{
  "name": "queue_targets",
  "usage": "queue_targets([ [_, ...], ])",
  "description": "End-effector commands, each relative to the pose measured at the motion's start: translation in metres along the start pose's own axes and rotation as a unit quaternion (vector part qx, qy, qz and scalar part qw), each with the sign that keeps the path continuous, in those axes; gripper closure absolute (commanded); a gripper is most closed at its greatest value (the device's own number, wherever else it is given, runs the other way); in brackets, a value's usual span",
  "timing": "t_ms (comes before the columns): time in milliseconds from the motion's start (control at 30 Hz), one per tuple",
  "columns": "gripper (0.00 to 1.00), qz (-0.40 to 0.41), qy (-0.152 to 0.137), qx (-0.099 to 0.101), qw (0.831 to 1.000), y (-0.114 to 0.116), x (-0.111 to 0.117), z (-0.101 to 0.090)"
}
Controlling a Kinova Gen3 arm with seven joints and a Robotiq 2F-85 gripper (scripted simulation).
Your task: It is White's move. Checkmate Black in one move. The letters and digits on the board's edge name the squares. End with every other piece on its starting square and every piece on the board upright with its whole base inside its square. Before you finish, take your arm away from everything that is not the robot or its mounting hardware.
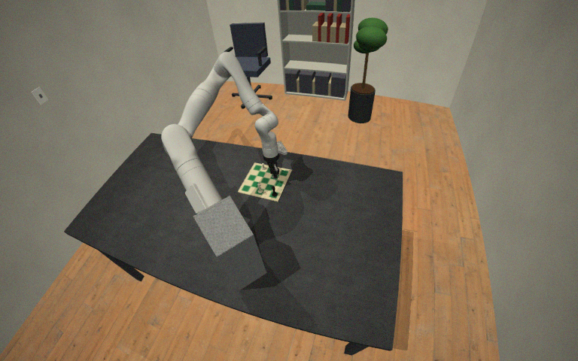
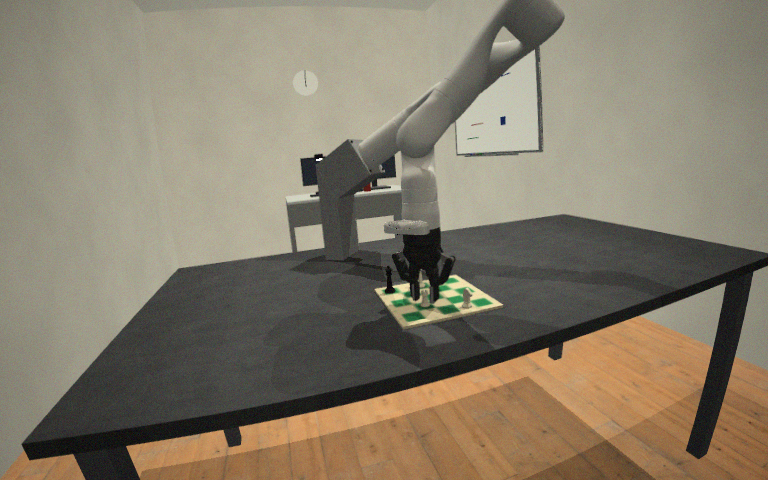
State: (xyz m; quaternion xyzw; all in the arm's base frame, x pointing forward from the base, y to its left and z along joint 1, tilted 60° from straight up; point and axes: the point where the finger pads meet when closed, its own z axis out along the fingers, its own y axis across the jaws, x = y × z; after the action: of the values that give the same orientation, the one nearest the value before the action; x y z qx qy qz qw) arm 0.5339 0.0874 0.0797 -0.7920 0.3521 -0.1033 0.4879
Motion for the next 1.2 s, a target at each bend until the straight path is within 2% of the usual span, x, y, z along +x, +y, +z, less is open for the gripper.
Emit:
queue_targets([
  [0, 0.63, 0.0, 0.001, 0.0, 1.0, 0.0001, 0.0006, -0.0005],
  [933, 0.63, 0.0, 0.001, 0.0, 1.0, 0.0001, 0.0006, -0.0005],
  [967, 1.0, 0.0, 0.001, 0.0, 1.0, 0.0001, 0.0006, -0.0005],
  [1167, 1.0, 0.0, 0.001, 0.0, 1.0, 0.0001, 0.0006, -0.0005],
])
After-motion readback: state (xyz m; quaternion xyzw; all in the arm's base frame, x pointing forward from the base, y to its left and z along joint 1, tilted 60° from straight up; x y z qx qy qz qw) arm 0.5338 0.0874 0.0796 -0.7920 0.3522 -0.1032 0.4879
